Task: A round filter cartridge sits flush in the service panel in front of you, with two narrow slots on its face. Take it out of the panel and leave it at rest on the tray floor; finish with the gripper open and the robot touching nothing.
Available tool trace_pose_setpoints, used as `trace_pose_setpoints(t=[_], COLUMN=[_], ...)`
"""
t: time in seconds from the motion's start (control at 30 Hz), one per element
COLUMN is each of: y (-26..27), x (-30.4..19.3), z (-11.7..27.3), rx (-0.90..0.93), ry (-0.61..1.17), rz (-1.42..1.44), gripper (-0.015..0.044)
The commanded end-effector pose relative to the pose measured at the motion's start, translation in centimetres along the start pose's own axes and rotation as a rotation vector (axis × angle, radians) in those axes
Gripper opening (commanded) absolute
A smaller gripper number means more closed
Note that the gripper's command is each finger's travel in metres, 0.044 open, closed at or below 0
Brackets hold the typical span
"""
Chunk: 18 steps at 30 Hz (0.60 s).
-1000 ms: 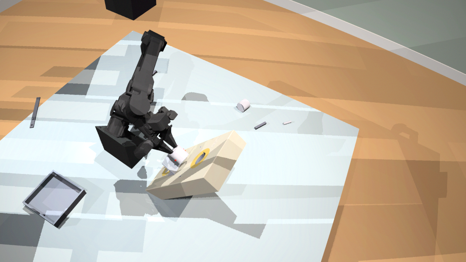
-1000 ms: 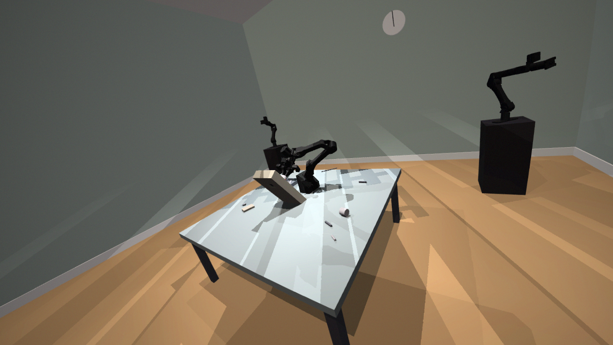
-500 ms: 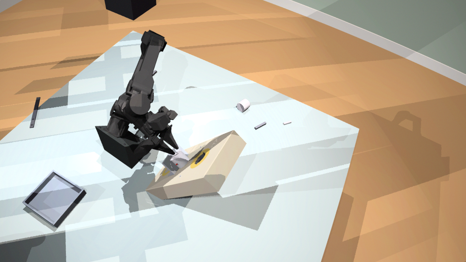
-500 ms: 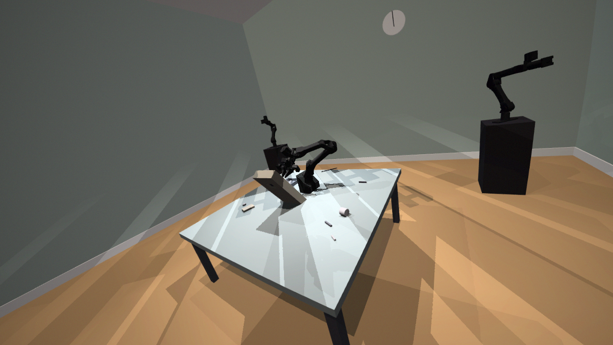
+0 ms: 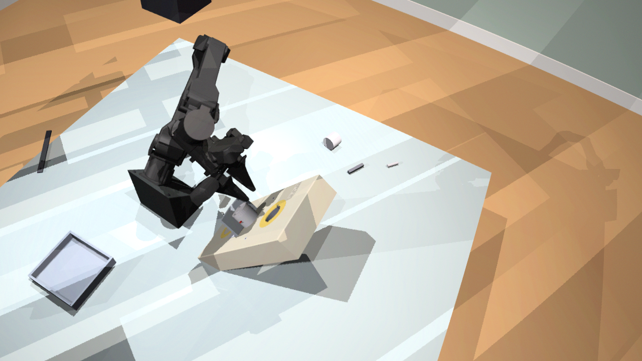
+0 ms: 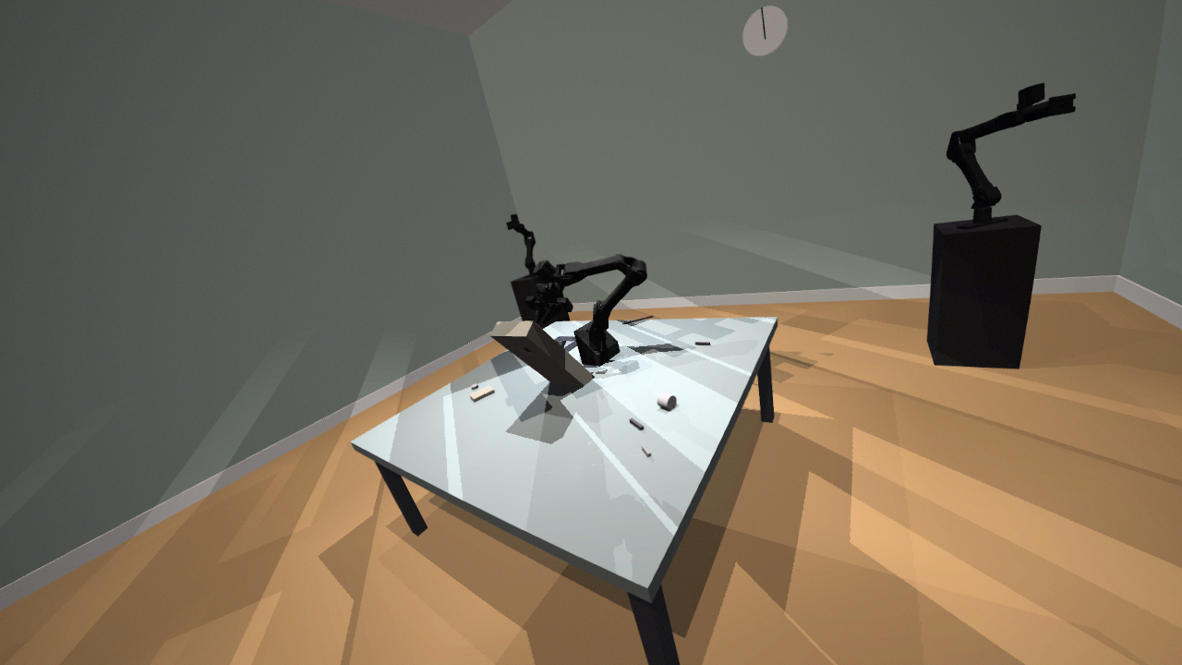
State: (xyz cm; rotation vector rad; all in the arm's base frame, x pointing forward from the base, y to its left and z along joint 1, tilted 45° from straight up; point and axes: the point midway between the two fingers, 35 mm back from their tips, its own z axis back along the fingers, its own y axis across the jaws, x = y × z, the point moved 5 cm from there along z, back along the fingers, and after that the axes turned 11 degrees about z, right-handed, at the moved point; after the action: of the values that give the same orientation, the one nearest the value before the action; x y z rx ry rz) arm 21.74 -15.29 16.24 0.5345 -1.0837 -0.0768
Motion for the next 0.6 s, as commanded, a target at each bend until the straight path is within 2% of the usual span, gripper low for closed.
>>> trace_pose_setpoints(t=[0.0,0.17,0.3,0.37,0.43,0.53,0.57], y=[-0.8,-1.9,-2.0,-2.0,-1.8,-0.9,-0.5], x=[2.0,5.1,5.4,5.4,4.7,1.5,0.3], z=[1.2,4.0,4.4,4.4,3.9,2.0,1.4], rx=[-0.002,-0.004,-0.004,-0.004,0.002,0.038,0.053], ry=[-0.001,-0.004,-0.005,-0.005,0.025,0.168,0.223], rz=[0.008,0.009,0.009,0.009,-0.006,-0.065,-0.084], gripper=[0.0209,0.0341,0.044,0.044,0.0387,0.0309,0.0305])
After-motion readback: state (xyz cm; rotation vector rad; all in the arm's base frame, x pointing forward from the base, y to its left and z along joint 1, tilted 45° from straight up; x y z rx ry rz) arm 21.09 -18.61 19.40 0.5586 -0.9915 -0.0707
